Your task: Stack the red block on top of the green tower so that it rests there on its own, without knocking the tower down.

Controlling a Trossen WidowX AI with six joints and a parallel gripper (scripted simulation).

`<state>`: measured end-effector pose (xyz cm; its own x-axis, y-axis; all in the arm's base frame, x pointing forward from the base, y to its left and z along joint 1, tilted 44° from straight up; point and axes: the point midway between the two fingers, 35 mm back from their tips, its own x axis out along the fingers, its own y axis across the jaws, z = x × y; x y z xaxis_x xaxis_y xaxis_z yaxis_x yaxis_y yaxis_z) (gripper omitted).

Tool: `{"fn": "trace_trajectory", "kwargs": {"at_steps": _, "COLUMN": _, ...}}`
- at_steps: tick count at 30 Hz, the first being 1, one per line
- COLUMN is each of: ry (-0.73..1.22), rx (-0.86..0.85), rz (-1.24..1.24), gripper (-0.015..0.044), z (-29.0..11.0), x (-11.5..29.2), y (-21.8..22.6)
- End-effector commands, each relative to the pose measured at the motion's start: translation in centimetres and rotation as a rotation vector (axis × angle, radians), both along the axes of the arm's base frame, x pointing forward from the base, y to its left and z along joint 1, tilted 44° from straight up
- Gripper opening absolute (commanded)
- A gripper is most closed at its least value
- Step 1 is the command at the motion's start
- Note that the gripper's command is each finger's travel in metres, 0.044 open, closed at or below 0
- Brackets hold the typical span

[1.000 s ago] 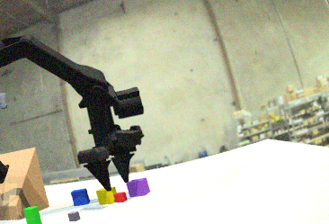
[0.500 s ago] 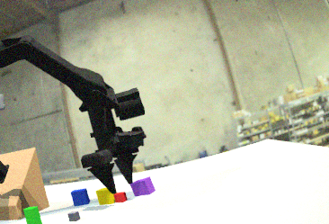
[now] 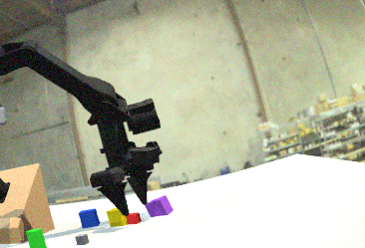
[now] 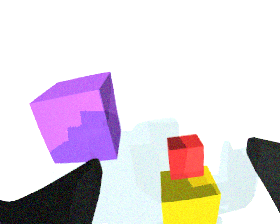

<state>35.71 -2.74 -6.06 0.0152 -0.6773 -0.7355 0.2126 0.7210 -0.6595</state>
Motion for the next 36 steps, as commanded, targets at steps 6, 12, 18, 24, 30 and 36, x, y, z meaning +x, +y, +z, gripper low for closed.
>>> {"fn": "trace_trajectory", "kwargs": {"at_steps": 6, "ry": 0.028, "rx": -0.026, "rz": -0.034, "gripper": 0.0440, "z": -0.98, "x": -0.70, "y": -1.76}}
{"fn": "trace_trajectory", "kwargs": {"at_steps": 12, "ry": 0.028, "rx": -0.026, "rz": -0.034, "gripper": 0.0440, "z": -0.98, "x": -0.70, "y": -1.76}}
{"fn": "trace_trajectory", "kwargs": {"at_steps": 18, "ry": 0.028, "rx": -0.026, "rz": -0.034, "gripper": 0.0361, "z": -0.99, "x": -0.70, "y": -1.76}}
{"fn": "trace_trajectory", "kwargs": {"at_steps": 24, "ry": 0.028, "rx": -0.026, "rz": -0.034, "gripper": 0.0204, "z": -0.99, "x": -0.70, "y": -1.76}}
{"fn": "trace_trajectory", "kwargs": {"at_steps": 30, "ry": 0.028, "rx": -0.026, "rz": -0.034, "gripper": 0.0066, "z": -0.99, "x": -0.70, "y": -1.76}}
{"fn": "trace_trajectory", "kwargs": {"at_steps": 36, "ry": 0.028, "rx": -0.026, "rz": -0.034, "gripper": 0.0026, "z": -0.99, "x": -0.70, "y": -1.76}}
